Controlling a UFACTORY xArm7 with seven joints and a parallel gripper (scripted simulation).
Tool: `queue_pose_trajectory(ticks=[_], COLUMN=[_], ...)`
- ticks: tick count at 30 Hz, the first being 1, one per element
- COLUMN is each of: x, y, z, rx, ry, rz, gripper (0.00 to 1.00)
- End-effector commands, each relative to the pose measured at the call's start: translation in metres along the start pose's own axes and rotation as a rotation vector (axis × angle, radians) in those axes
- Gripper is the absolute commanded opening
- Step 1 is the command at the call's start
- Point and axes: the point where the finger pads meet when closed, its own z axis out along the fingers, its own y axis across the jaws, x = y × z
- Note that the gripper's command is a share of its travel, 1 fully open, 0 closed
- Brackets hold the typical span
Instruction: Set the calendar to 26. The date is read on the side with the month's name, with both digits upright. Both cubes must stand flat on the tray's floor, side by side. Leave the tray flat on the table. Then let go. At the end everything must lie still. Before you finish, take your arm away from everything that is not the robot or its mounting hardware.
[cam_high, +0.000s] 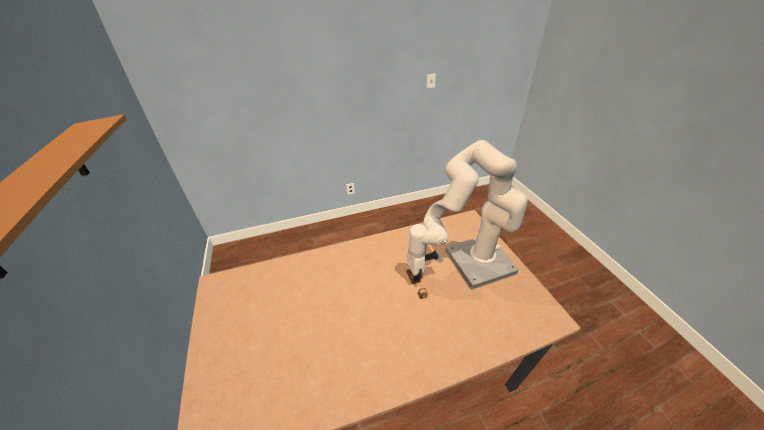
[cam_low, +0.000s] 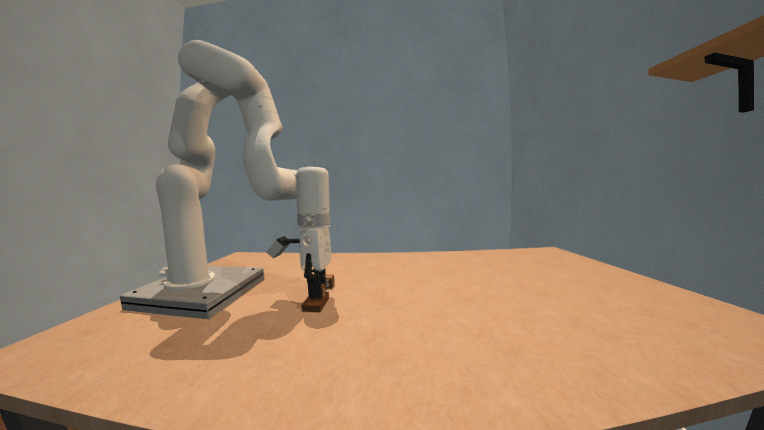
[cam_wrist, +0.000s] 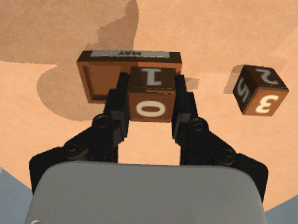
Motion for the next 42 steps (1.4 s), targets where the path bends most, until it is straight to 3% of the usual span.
queue_pose_trajectory(ticks=[1, 33, 42], x=[-0.001, -0.001, -0.001], y=[0.000, 0.000, 0.000], z=[-0.001, -0.001, -0.023], rx=[0.000, 0.000, -0.001], ry=[-0.003, -0.003, -0.003], rz=[0.000, 0.000, 0.000], gripper=[0.29, 0.29, 0.29])
